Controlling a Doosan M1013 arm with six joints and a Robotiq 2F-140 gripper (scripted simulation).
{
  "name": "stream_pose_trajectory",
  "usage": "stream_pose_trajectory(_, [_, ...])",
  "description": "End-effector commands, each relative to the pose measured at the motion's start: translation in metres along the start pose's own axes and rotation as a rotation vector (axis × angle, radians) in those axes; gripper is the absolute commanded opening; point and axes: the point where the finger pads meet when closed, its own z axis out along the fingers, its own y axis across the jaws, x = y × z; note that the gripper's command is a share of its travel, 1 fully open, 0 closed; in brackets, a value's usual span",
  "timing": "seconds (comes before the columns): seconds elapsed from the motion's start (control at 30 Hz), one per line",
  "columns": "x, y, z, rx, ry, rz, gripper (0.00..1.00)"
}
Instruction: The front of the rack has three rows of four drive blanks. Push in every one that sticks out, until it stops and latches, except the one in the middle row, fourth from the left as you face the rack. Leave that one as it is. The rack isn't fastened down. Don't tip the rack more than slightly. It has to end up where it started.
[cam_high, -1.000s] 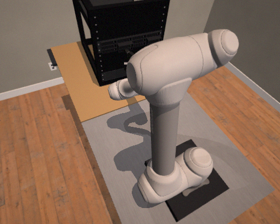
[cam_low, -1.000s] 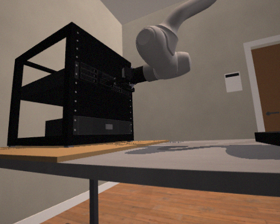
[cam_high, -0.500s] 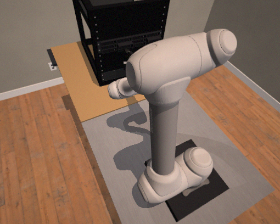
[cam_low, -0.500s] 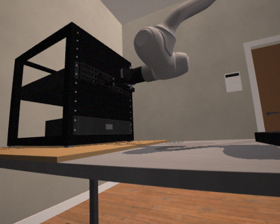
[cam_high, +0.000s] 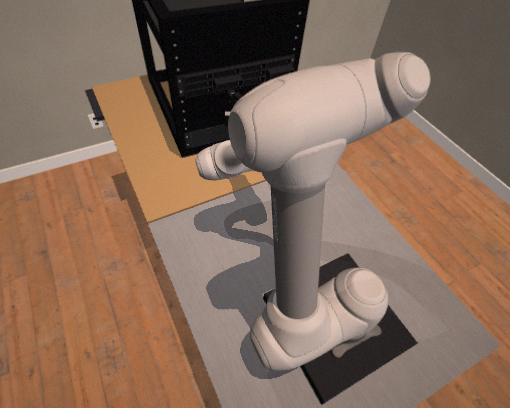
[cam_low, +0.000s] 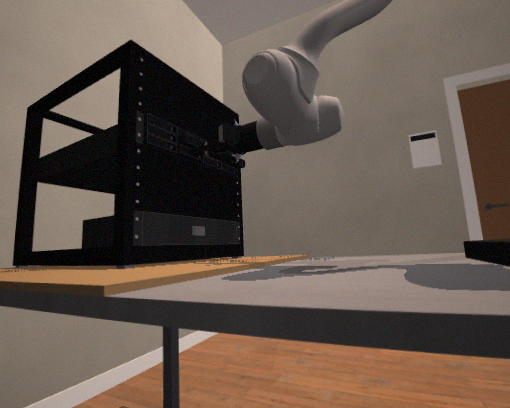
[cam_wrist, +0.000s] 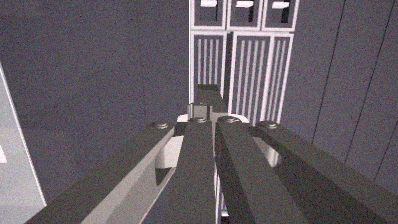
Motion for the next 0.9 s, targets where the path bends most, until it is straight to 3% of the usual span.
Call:
stream_pose_trajectory(0.0, [-0.0001, 0.0009, 0.0018, -0.001, 0.0, 0.0, 0.1])
stream_pose_trajectory(0.87, [-0.0001, 0.001, 0.005, -0.001, 0.0, 0.0, 0.1])
